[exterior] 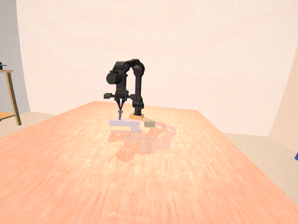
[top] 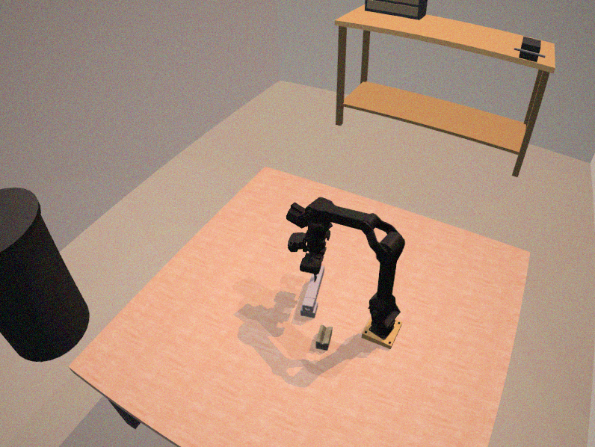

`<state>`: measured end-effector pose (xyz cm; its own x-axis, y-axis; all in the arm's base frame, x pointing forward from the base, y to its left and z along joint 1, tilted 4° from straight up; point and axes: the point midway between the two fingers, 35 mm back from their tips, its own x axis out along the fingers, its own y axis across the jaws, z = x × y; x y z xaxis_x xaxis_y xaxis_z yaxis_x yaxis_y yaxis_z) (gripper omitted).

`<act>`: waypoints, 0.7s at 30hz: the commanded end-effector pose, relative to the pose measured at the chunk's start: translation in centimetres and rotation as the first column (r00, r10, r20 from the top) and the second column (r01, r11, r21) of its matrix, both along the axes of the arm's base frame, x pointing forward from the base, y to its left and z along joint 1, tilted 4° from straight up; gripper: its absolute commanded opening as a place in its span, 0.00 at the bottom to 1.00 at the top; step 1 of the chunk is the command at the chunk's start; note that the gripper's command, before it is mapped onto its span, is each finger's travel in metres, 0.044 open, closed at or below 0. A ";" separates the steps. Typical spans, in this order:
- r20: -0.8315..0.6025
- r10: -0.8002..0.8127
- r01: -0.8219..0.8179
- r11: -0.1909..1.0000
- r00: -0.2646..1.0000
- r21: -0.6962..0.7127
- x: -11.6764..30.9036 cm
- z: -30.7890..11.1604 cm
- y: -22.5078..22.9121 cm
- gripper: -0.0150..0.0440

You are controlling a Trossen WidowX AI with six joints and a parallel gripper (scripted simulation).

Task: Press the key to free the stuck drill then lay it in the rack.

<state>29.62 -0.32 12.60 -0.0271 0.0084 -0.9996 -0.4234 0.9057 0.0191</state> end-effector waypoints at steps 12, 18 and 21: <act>-0.016 0.002 -0.002 1.000 1.000 -0.006 -0.3 -1.1 -0.3 0.25; -0.016 0.002 -0.002 1.000 1.000 -0.006 -0.4 -1.3 -0.4 0.25; -0.016 0.002 -0.002 1.000 1.000 -0.006 -0.4 -1.4 -0.4 0.25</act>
